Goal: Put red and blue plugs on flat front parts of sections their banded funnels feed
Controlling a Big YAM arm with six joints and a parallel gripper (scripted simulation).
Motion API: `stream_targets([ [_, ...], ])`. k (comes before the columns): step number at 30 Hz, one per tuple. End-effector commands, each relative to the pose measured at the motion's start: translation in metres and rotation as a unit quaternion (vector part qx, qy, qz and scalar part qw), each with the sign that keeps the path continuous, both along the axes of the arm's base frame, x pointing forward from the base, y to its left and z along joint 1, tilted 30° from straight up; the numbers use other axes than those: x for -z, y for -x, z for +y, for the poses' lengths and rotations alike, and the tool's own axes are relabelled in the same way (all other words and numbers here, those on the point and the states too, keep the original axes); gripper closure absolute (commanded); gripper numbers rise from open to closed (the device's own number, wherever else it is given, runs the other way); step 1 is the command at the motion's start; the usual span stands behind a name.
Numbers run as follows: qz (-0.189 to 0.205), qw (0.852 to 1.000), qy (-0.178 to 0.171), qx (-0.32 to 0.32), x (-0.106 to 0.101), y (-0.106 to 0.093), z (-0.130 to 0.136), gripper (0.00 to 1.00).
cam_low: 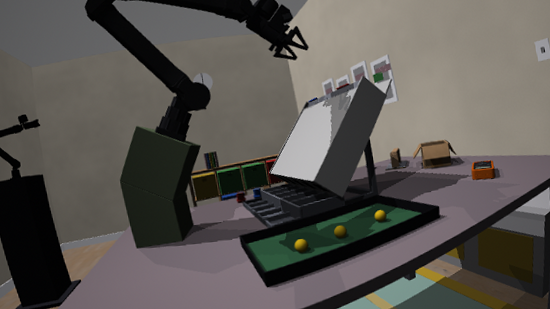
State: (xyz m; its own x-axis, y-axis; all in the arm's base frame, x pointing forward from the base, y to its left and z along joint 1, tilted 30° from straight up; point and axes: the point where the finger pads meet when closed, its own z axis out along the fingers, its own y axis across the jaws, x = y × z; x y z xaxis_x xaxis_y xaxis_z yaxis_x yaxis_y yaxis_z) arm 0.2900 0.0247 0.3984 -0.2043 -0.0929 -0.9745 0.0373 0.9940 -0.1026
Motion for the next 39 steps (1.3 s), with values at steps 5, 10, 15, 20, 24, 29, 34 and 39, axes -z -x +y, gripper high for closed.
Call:
stream_targets([
  [5, -0.029, 1.0, -0.004, 0.002, -0.0329, -0.0028, -0.0015, 0.0],
  [10, -0.029, 1.0, -0.004, 0.002, -0.0329, -0.0028, -0.0015, 0.0],
  [15, -0.029, 1.0, -0.004, 0.002, -0.0329, -0.0028, -0.0015, 0.0],
  [20, -0.029, 1.0, -0.004, 0.002, -0.0329, -0.0028, -0.0015, 0.0],
  [24, -0.029, 1.0, -0.004, 0.002, -0.0329, -0.0028, -0.0015, 0.0],
  [29, -0.029, 1.0, -0.004, 0.002, -0.0329, -0.0028, -0.0015, 0.0],
  [34, -0.029, 1.0, -0.004, 0.002, -0.0329, -0.0028, -0.0015, 0.0],
  [39, -0.027, 1.0, -0.004, 0.003, -0.0313, -0.0031, -0.0023, 0.44],
])
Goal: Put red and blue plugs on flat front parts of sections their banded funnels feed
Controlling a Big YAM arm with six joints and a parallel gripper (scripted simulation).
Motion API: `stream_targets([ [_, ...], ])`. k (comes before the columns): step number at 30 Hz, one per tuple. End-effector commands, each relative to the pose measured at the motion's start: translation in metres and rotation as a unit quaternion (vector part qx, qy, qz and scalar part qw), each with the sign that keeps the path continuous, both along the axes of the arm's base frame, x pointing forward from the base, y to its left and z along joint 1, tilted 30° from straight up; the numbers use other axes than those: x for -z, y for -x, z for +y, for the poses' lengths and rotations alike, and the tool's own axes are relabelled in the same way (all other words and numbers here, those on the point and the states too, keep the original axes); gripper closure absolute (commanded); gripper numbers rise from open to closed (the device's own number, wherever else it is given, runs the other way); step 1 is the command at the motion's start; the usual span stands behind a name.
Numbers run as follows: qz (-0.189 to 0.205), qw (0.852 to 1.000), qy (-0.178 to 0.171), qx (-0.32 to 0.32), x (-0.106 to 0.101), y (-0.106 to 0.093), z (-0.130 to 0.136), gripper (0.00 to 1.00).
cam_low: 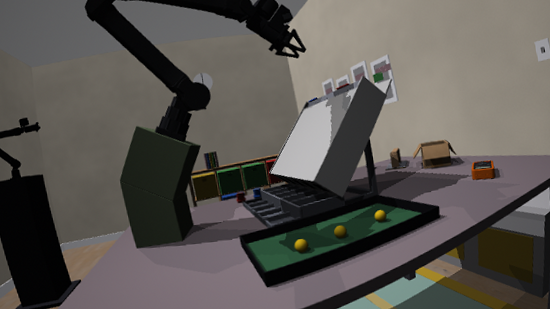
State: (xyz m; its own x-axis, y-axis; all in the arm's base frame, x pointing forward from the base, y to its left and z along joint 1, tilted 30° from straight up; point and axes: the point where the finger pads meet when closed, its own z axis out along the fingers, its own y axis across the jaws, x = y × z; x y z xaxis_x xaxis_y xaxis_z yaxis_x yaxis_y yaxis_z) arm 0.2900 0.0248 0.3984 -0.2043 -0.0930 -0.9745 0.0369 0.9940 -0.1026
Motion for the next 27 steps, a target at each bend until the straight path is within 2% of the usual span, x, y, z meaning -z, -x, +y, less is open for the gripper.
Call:
stream_targets([
  [1, -0.026, 1.0, -0.003, 0.003, -0.03, -0.003, -0.002, 0.44],
  [7, -0.019, 1.0, -0.001, 0.003, -0.021, -0.004, -0.003, 0.44],
  [13, 0.013, 1.0, 0.007, 0.003, 0.008, -0.005, -0.006, 0.44],
  [18, 0.01, 1.0, 0.005, 0.004, 0.007, 0.002, -0.012, 0.44],
  [27, 0.021, 1.0, 0.004, 0.005, 0.017, 0.004, -0.022, 0.44],
])
